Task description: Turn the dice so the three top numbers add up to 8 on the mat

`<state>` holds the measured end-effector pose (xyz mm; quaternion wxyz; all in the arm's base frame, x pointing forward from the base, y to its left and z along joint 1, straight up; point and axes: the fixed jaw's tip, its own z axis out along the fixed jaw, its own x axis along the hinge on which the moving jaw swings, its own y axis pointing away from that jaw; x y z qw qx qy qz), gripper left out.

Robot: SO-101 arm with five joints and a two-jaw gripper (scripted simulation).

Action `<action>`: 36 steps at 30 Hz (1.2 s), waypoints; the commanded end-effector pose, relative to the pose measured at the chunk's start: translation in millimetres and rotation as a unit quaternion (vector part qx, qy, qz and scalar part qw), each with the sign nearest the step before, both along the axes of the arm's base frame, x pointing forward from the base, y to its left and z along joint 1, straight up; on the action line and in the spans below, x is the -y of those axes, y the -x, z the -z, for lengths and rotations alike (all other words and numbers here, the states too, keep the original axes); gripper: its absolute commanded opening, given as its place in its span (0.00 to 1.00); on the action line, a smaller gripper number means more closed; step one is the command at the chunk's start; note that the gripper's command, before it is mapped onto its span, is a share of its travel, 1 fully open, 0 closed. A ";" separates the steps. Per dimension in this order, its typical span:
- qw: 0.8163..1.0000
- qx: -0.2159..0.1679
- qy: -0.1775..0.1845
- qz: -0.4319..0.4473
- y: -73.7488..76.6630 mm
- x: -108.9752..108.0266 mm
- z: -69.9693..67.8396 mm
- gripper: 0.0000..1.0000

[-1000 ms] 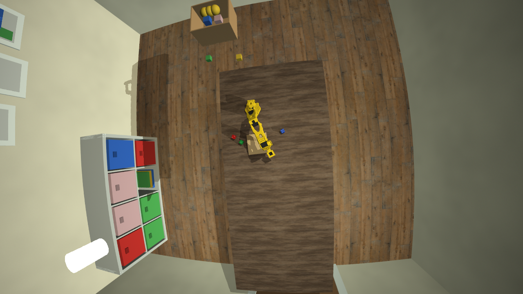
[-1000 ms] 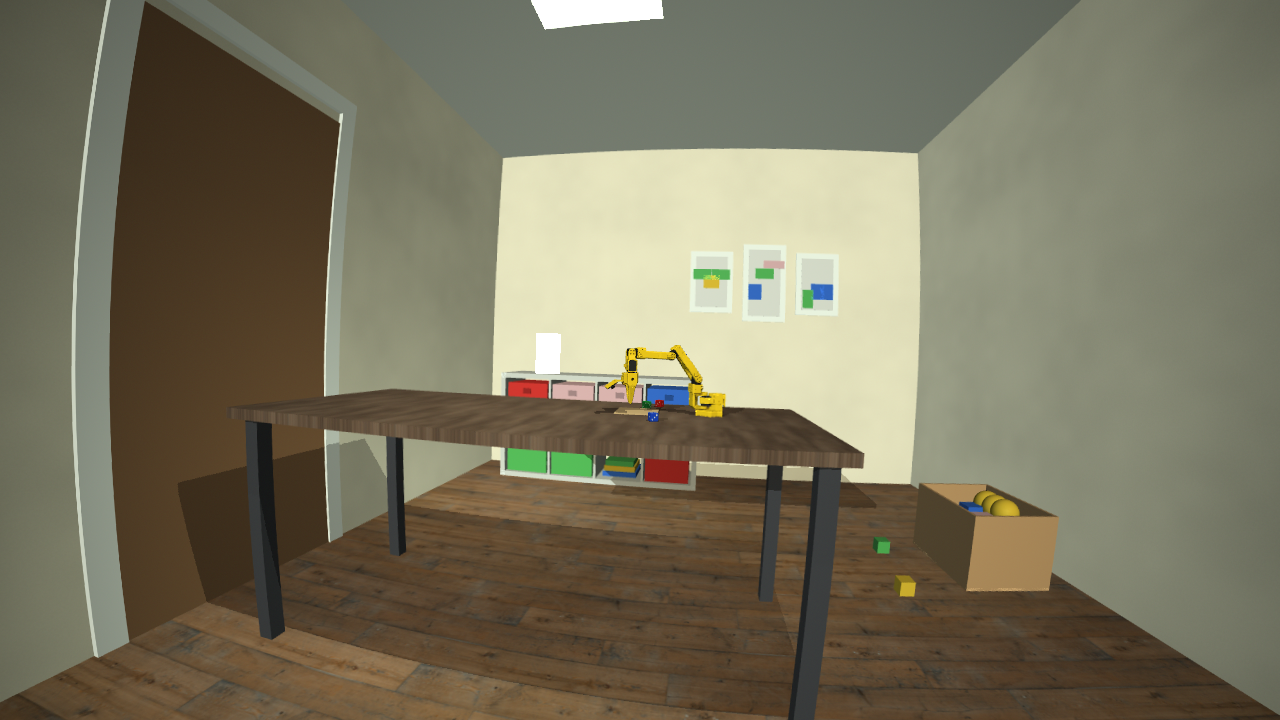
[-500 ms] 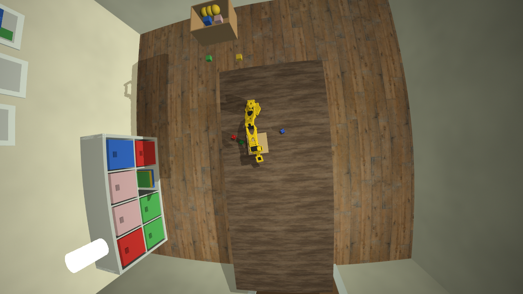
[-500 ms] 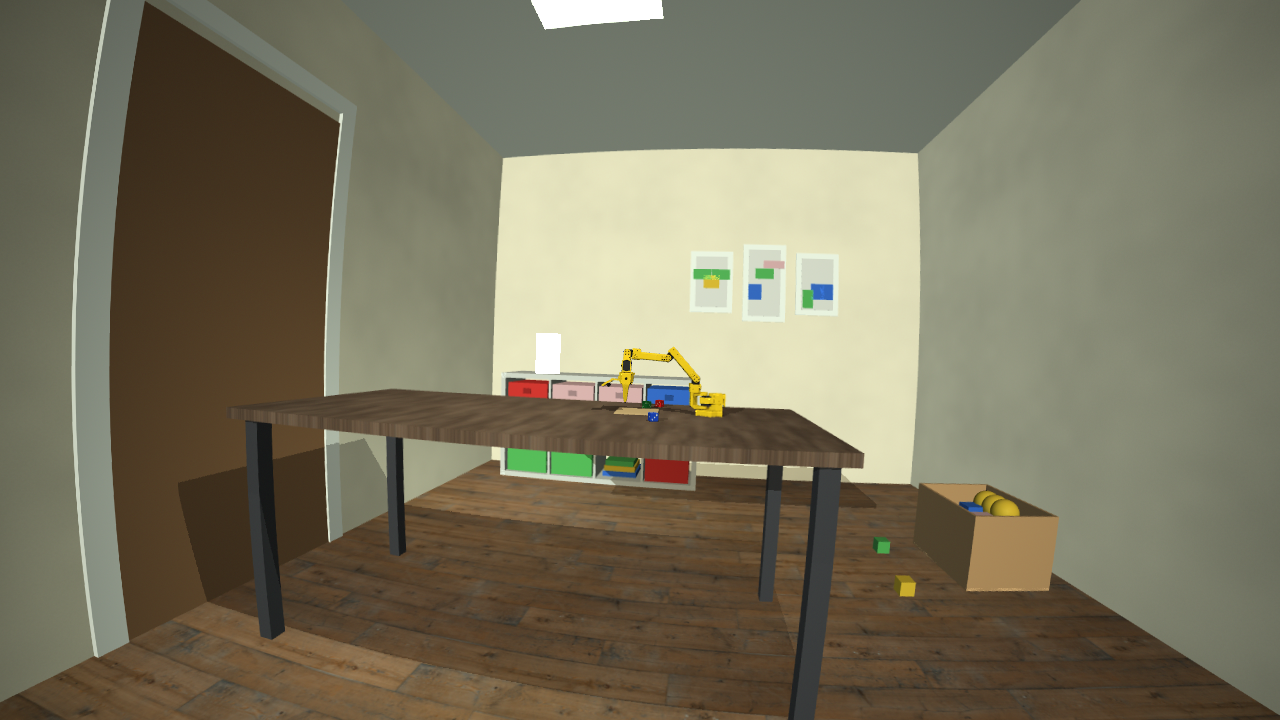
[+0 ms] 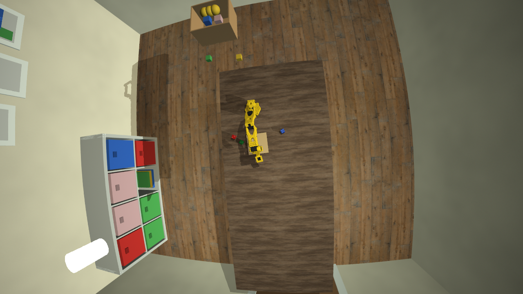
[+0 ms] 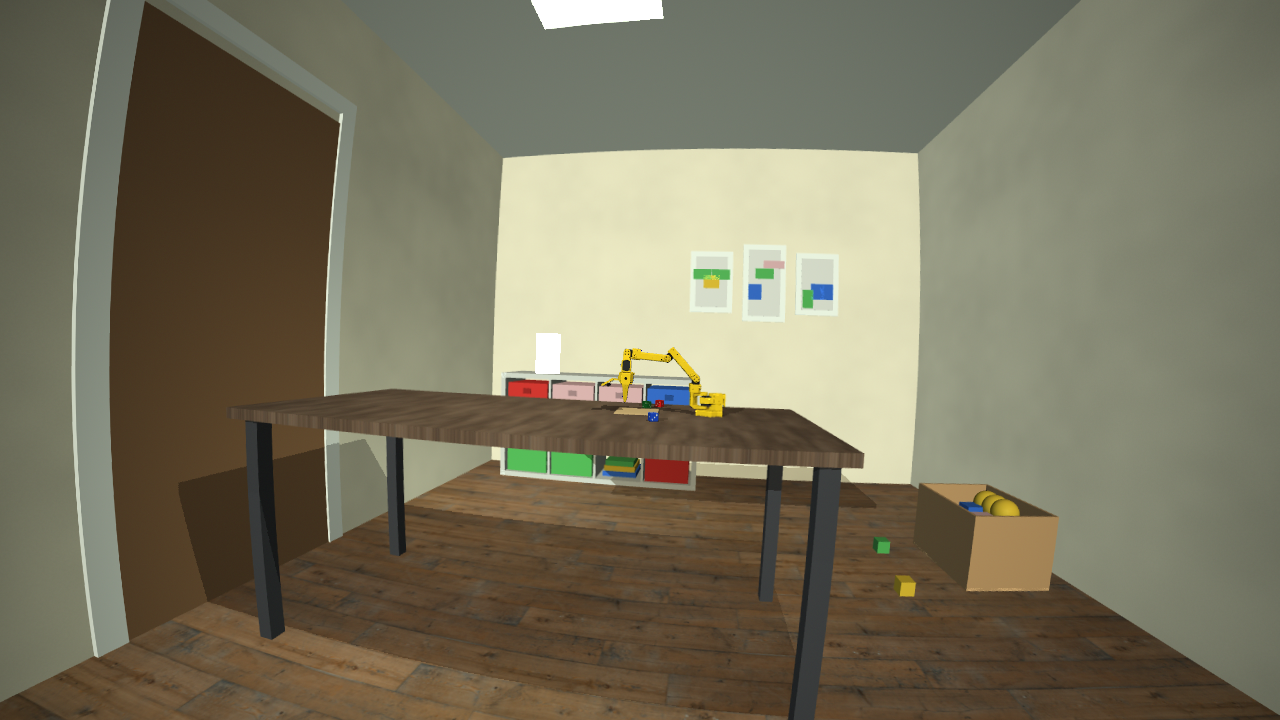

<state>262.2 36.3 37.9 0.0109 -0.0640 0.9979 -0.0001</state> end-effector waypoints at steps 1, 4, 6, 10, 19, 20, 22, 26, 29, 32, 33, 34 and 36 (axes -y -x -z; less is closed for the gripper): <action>1.000 0.021 -0.003 0.008 -5.2 2.0 -9.0 0.00; 1.000 0.021 -0.003 0.008 -5.2 2.0 -9.0 0.00; 1.000 0.021 -0.003 0.008 -5.2 2.0 -9.0 0.00; 0.997 0.043 -0.008 0.065 -5.4 7.0 -24.6 0.00; 0.997 0.043 -0.008 0.065 -5.4 7.0 -24.6 0.00; 0.997 0.043 -0.008 0.065 -5.4 7.0 -24.6 0.00; 0.997 0.043 -0.008 0.065 -5.4 7.0 -24.6 0.00; 0.997 0.043 -0.008 0.065 -5.4 7.0 -24.6 0.01; 0.997 0.043 -0.008 0.065 -5.4 7.0 -24.6 0.04; 0.997 0.043 -0.008 0.065 -5.4 7.0 -24.6 0.10; 0.997 0.043 -0.008 0.065 -5.4 7.0 -24.6 0.11; 0.997 0.043 -0.008 0.065 -5.4 7.0 -24.6 0.12; 0.997 0.043 -0.008 0.065 -5.4 7.0 -24.6 0.14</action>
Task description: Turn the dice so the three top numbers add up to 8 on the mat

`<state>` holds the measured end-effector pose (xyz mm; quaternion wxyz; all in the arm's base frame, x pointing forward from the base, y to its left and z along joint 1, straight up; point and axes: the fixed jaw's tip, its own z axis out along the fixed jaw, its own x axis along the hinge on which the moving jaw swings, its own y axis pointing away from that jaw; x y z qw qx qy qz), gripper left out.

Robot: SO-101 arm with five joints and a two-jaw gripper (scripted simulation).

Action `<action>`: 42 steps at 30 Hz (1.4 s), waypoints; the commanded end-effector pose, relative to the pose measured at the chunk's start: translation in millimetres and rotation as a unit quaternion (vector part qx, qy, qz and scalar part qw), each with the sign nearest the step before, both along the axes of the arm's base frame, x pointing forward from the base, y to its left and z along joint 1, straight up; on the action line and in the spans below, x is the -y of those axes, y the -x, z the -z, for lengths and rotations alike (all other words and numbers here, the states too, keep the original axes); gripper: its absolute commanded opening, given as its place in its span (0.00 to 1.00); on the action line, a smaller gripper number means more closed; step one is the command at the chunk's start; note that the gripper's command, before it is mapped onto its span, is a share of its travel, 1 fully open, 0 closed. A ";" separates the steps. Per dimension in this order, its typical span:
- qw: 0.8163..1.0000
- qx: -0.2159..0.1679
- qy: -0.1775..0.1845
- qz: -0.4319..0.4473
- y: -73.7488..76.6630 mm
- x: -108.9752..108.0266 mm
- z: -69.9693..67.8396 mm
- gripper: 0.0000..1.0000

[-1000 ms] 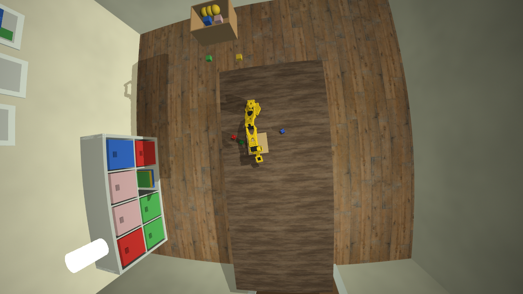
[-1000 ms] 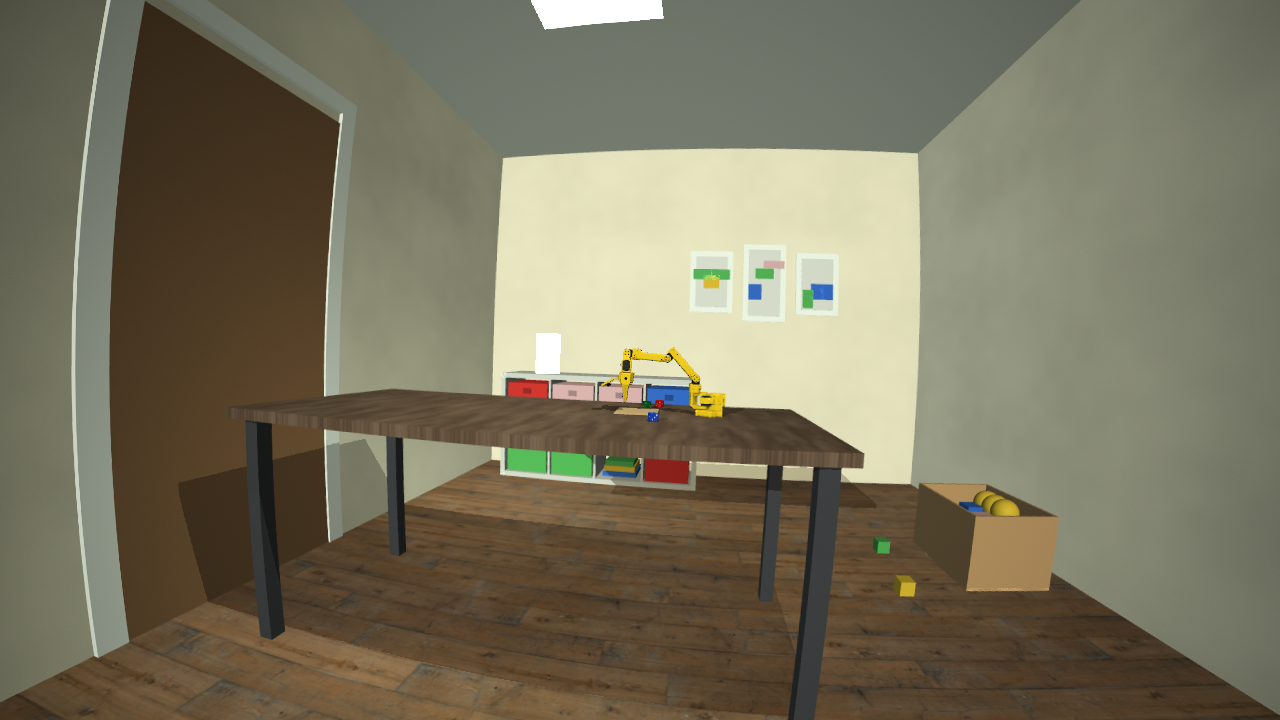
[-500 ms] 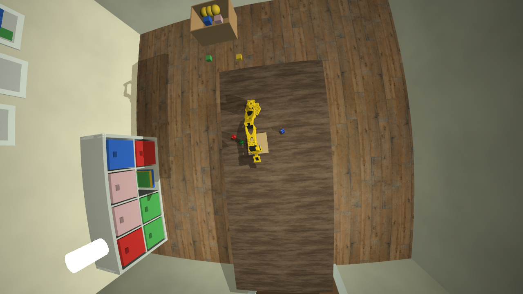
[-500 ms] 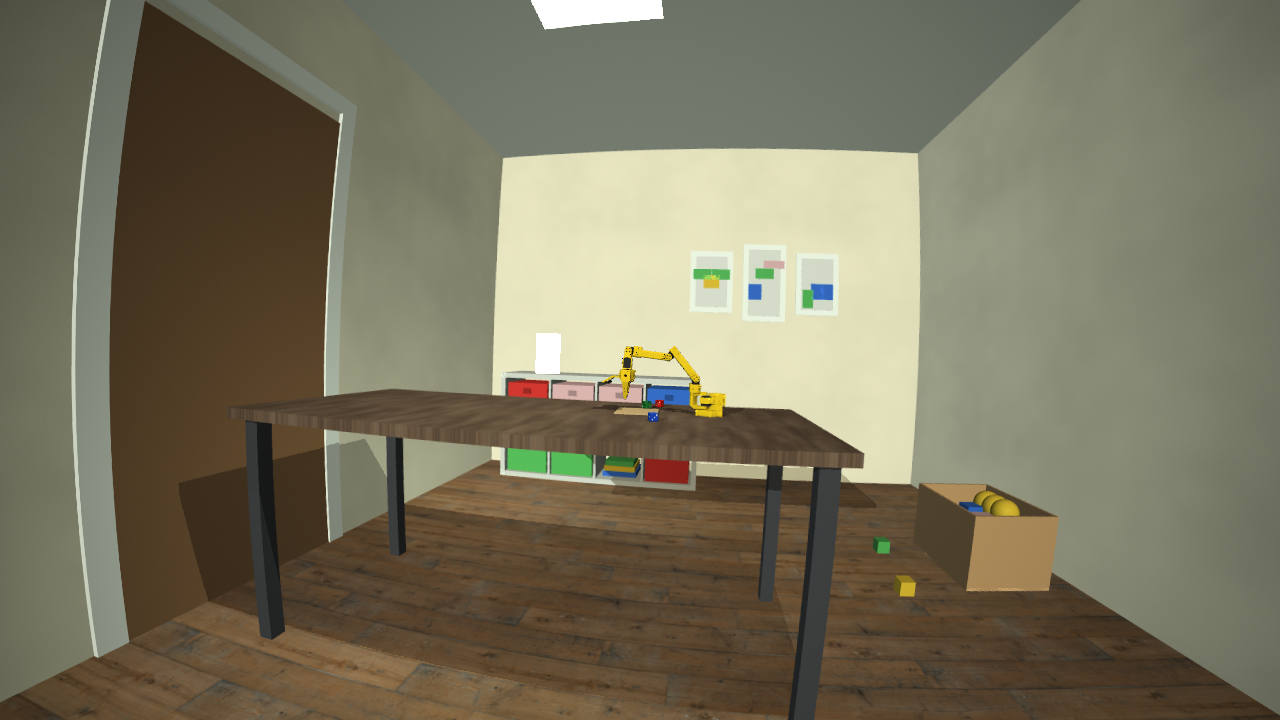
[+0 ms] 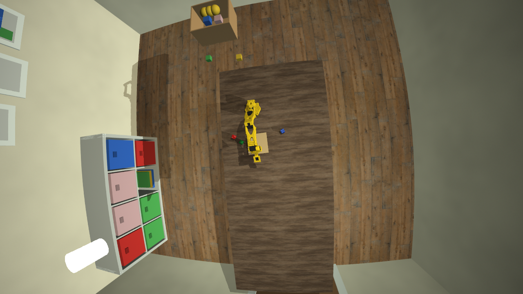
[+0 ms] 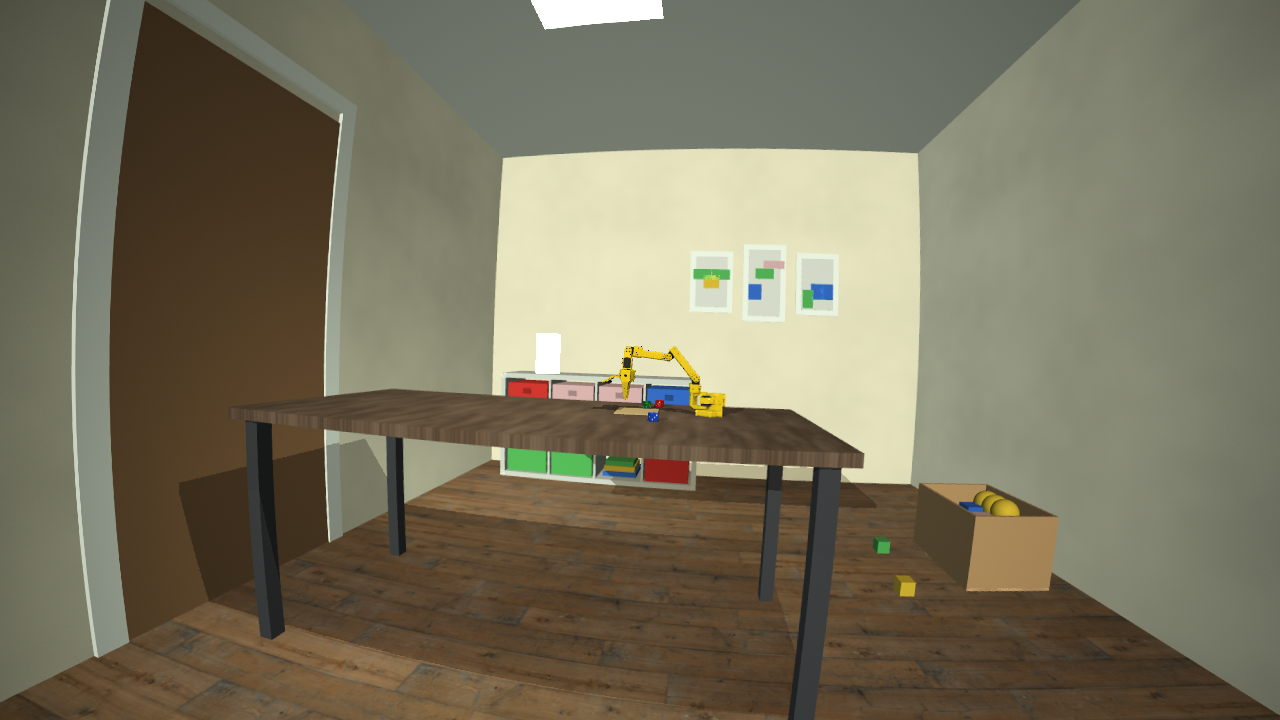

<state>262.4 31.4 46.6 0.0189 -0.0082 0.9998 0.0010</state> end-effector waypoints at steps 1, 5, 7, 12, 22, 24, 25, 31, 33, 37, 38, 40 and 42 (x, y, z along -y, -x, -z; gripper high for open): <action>0.999 0.035 -0.004 0.009 -5.2 2.2 -15.9 0.14; 0.999 0.035 -0.004 0.009 -5.2 2.2 -15.9 0.14; 0.999 0.035 -0.004 0.009 -5.2 2.2 -15.9 0.14; 0.999 0.035 -0.004 0.009 -5.2 2.2 -15.9 0.16; 0.999 0.035 -0.004 0.009 -5.2 2.2 -15.9 0.25; 0.999 0.035 -0.004 0.009 -5.2 2.2 -15.9 0.27; 0.999 0.035 -0.004 0.009 -5.2 2.2 -15.9 0.28; 0.999 0.035 -0.004 0.009 -5.2 2.2 -15.9 0.32; 0.999 0.035 -0.004 0.009 -5.2 2.2 -15.9 0.33; 0.999 0.035 -0.004 0.009 -5.2 2.2 -15.9 0.33; 0.999 0.035 -0.004 0.009 -5.2 2.2 -15.9 0.33; 0.999 0.035 -0.004 0.009 -5.2 2.2 -16.1 0.33; 0.999 0.037 -0.004 0.009 -5.3 2.2 -17.1 0.33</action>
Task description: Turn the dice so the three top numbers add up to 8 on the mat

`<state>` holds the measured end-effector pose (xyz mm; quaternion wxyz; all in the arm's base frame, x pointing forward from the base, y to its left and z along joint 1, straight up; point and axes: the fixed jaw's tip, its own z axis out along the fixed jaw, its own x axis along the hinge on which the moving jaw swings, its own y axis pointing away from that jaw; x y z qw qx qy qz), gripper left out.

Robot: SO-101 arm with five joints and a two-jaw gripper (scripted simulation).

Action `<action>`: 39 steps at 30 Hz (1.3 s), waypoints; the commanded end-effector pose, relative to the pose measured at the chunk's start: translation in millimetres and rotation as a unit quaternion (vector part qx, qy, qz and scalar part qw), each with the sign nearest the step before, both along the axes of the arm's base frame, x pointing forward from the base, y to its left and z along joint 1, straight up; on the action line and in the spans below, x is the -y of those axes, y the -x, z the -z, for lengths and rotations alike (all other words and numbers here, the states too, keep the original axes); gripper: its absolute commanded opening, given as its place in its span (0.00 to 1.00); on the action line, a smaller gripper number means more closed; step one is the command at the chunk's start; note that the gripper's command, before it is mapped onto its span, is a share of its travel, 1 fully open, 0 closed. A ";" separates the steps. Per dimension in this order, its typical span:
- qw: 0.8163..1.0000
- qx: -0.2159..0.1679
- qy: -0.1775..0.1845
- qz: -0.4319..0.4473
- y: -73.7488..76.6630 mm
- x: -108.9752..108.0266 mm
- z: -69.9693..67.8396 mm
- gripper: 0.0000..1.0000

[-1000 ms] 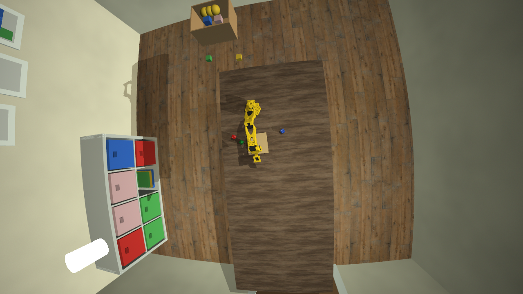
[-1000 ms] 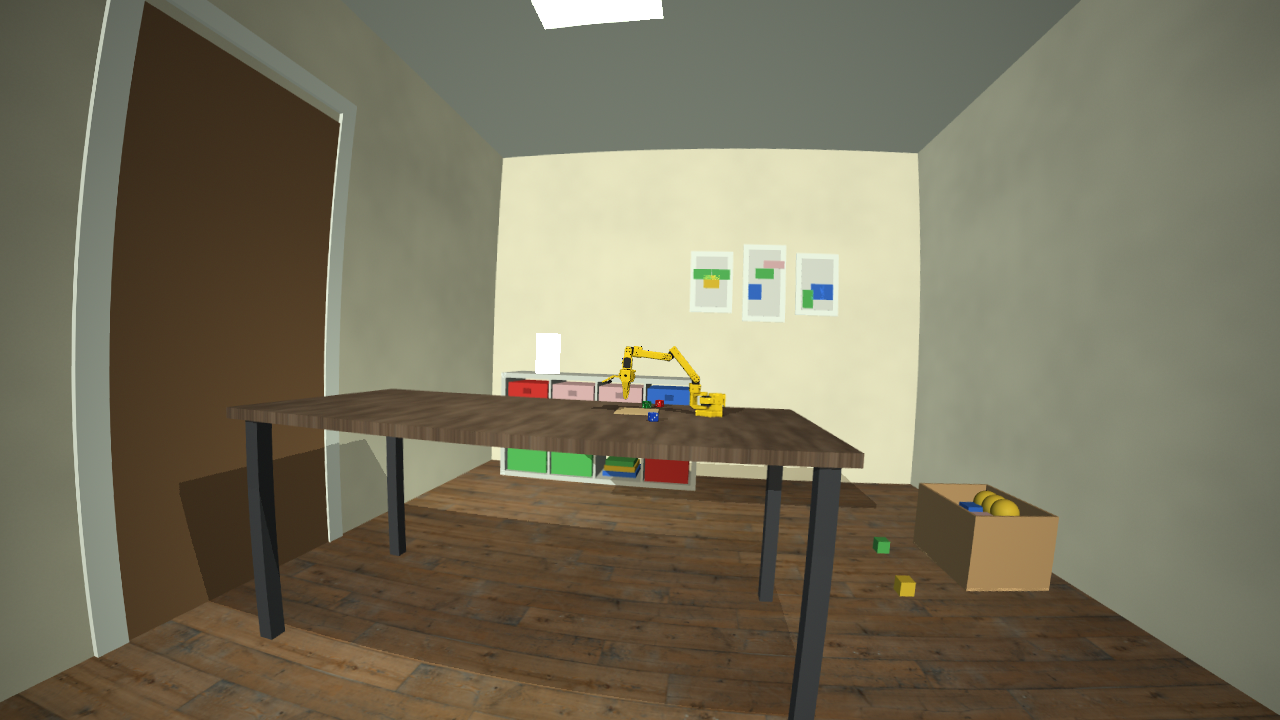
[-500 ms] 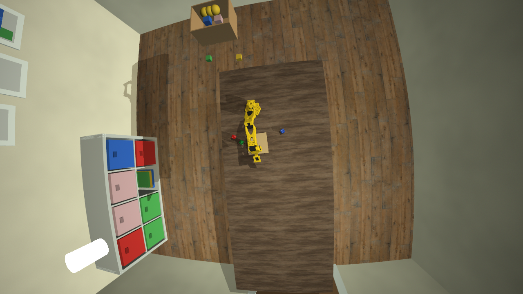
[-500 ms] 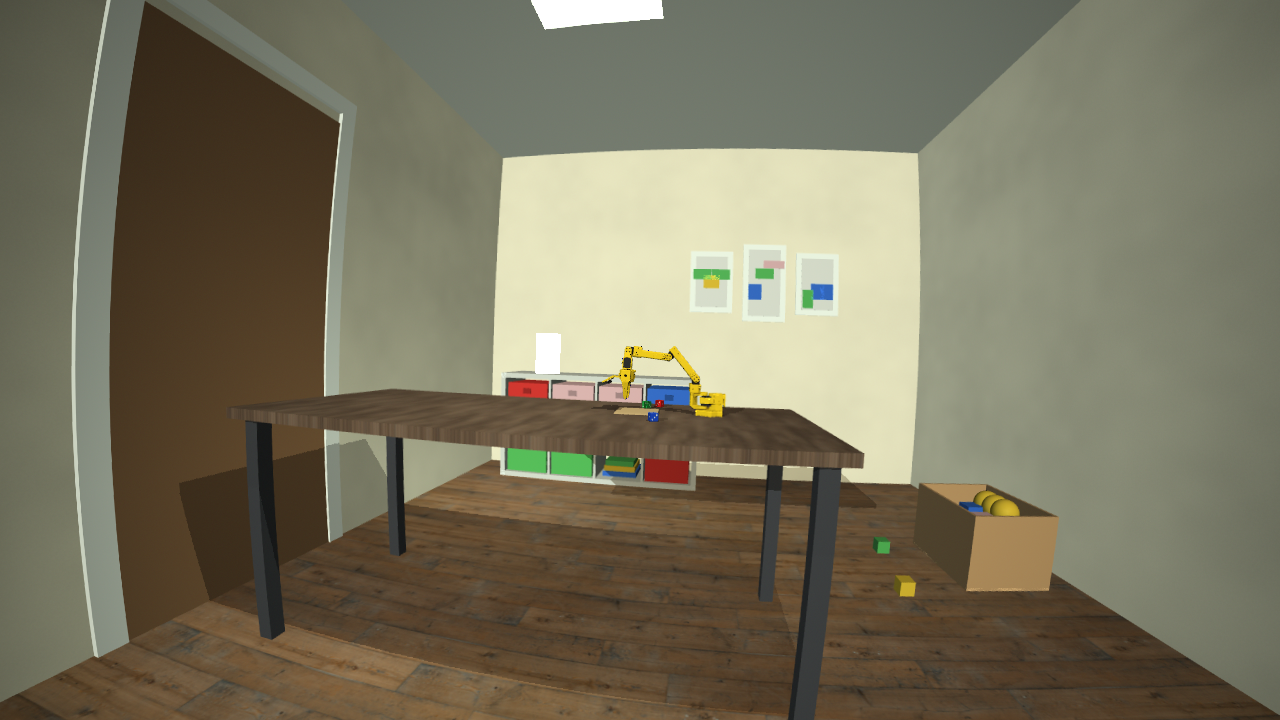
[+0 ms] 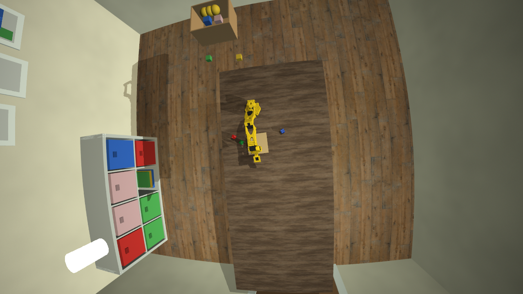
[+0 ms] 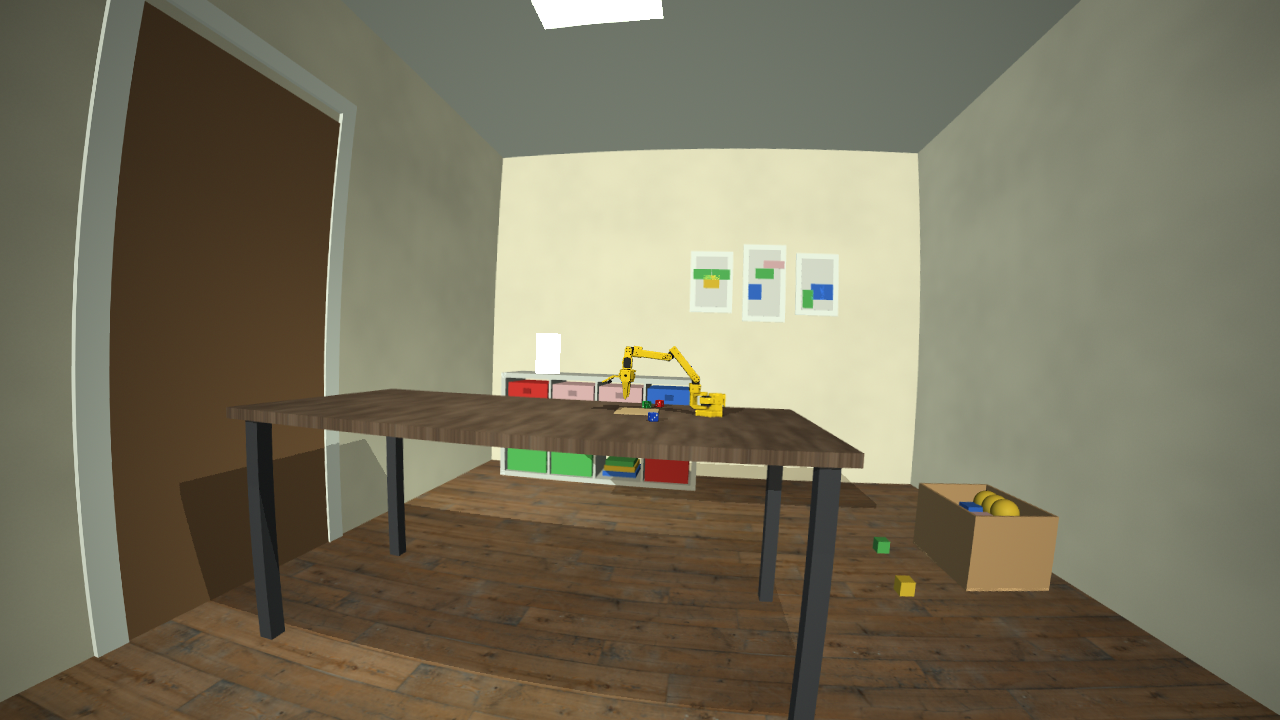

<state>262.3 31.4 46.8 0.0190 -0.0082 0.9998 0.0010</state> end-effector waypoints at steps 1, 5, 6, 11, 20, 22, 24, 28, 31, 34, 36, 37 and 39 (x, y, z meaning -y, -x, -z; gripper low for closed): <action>0.999 0.039 -0.004 0.009 -5.4 2.1 -18.0 0.33; 0.999 0.053 -0.005 0.010 -5.7 2.1 -26.0 0.33; 0.998 0.058 -0.006 0.010 -5.7 2.1 -28.9 0.33; 0.996 0.089 -0.009 0.011 -5.0 2.2 -46.9 0.33; 0.991 0.131 -0.013 0.012 -2.0 2.4 -69.6 0.33; 0.990 0.137 -0.014 0.012 -1.3 2.5 -73.4 0.33; 0.990 0.142 -0.014 0.012 -0.9 2.5 -75.7 0.33; 0.989 0.144 -0.014 0.012 -0.6 2.5 -76.8 0.33; 0.989 0.144 -0.014 0.012 -0.6 2.5 -76.8 0.33; 0.989 0.144 -0.014 0.012 -0.6 2.5 -76.8 0.33; 0.989 0.144 -0.014 0.012 -0.6 2.5 -76.8 0.33; 0.989 0.144 -0.014 0.012 -0.6 2.5 -76.8 0.33; 0.989 0.144 -0.014 0.012 -0.6 2.5 -76.8 0.33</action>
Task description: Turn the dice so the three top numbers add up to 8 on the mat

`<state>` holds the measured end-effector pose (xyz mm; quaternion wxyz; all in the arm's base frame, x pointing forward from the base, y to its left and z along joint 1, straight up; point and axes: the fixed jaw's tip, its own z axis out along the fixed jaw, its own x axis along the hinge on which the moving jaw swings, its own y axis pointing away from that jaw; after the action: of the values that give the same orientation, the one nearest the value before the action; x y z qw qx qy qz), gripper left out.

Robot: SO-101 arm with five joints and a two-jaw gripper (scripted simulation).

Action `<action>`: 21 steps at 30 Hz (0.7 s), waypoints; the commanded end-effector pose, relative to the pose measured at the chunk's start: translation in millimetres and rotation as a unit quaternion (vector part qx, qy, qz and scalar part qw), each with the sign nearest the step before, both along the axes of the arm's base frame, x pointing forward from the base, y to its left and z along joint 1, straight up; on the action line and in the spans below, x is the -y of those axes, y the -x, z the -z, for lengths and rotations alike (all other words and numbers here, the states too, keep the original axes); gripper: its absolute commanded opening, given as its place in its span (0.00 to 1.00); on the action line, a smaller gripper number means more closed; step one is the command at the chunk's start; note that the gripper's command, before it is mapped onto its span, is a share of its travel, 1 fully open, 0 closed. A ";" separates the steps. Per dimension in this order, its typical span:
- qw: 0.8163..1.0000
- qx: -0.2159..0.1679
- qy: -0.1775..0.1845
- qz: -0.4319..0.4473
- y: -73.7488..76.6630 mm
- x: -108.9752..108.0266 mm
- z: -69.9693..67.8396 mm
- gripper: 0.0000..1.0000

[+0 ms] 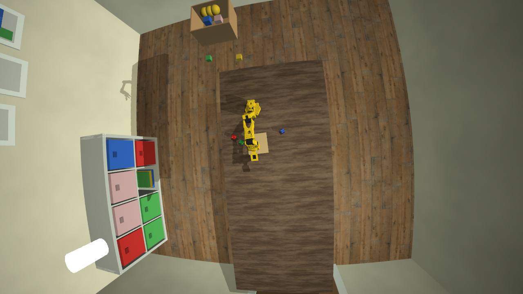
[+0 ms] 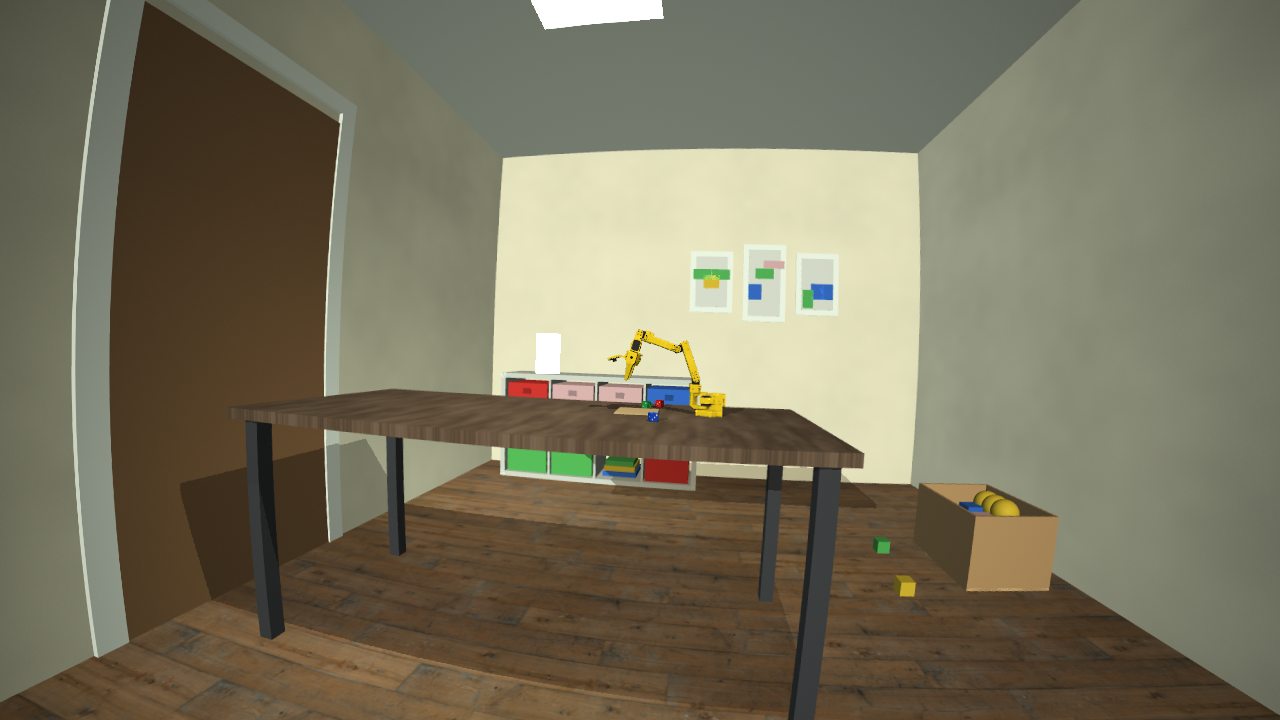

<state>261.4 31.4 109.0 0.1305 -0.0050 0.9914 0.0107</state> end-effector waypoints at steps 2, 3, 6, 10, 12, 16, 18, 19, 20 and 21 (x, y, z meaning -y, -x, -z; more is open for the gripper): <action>0.999 0.032 -0.005 0.009 -1.4 2.5 -14.6 0.33; 0.999 0.032 -0.005 0.009 -1.4 2.5 -14.6 0.33; 0.999 0.032 -0.005 0.009 -1.4 2.5 -14.6 0.33; 0.999 0.032 -0.004 0.010 -1.4 3.0 -14.4 0.33; 1.000 0.028 -0.003 0.014 -0.8 6.4 -13.2 0.33; 0.999 0.006 0.003 0.038 3.6 26.6 -6.1 0.33; 0.998 -0.013 0.006 0.058 9.0 43.2 -0.1 0.33; 0.997 -0.024 0.007 0.070 12.7 52.7 3.3 0.33; 0.996 -0.036 0.008 0.082 17.2 62.6 6.9 0.32; 0.994 -0.049 0.008 0.096 22.5 72.6 10.7 0.32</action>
<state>249.1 -11.1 92.5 0.0778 0.0541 0.9955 -0.0022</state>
